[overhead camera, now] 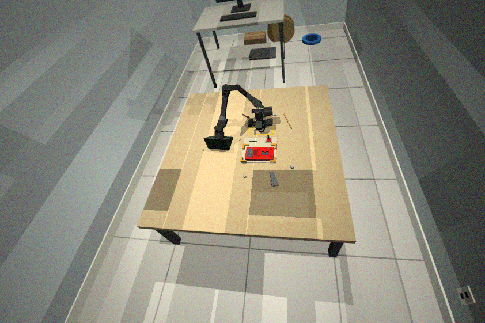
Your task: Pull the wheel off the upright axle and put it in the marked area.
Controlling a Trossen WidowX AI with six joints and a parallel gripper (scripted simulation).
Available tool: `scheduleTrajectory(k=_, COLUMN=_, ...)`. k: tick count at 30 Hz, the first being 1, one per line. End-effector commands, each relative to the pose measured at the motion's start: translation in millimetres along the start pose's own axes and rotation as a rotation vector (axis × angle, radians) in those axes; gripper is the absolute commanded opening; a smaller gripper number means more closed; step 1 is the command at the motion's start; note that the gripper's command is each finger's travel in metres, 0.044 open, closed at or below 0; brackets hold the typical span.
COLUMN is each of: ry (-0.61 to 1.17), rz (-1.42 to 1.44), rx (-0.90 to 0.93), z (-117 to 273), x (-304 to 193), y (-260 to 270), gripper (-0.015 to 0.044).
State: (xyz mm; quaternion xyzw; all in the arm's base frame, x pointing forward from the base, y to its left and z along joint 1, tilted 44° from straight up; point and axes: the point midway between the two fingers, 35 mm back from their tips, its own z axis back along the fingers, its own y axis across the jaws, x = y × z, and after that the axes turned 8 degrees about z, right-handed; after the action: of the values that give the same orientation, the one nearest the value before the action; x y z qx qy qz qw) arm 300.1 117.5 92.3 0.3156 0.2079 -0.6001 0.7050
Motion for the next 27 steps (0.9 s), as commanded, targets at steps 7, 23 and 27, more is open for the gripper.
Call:
scheduleTrajectory(k=7, ry=-0.006, rz=-0.003, rx=-0.002, z=34, x=1, y=2, gripper=0.03)
scheduleTrajectory(k=23, ry=-0.018, rz=-0.015, rx=-0.009, z=95, x=27, y=-65, gripper=0.044)
scheduleTrajectory(k=27, ry=-0.008, rz=-0.012, rx=-0.008, z=106, x=28, y=-87, gripper=0.044)
